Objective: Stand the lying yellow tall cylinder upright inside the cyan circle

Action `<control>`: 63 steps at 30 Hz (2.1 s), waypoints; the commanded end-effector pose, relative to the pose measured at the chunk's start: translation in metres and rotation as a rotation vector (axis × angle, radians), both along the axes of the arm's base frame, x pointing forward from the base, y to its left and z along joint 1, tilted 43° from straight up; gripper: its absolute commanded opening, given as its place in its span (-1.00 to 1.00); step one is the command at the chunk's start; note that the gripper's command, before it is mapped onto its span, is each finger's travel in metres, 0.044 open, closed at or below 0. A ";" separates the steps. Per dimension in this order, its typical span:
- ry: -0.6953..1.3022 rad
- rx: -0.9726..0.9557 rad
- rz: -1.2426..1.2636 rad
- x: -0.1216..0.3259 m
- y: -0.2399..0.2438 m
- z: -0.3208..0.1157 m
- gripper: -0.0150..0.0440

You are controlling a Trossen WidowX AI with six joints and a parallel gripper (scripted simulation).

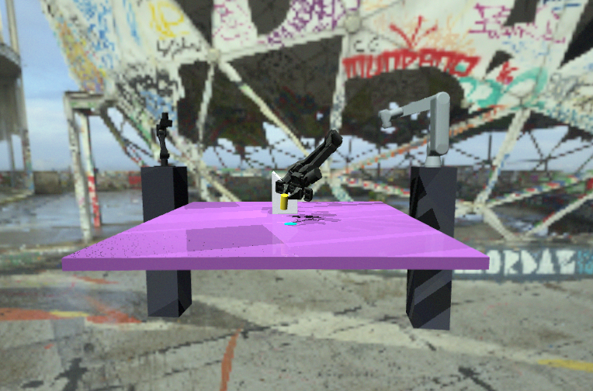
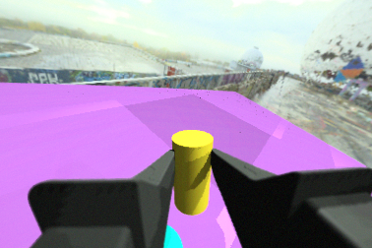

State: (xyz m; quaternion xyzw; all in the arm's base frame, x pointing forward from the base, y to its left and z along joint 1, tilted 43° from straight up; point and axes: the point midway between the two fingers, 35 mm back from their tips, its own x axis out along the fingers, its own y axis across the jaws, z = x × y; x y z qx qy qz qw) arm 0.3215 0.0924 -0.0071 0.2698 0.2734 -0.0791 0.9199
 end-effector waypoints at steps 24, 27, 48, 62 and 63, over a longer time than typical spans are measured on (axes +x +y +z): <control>-0.175 0.094 -0.108 -0.018 -0.008 0.028 -0.14; -0.193 0.106 -0.119 -0.021 -0.009 0.032 -0.14; -0.233 0.134 -0.142 -0.026 -0.011 0.039 -0.14; -0.226 0.137 -0.144 -0.025 0.007 0.023 -0.14; -0.226 0.137 -0.144 -0.025 0.008 0.021 -0.14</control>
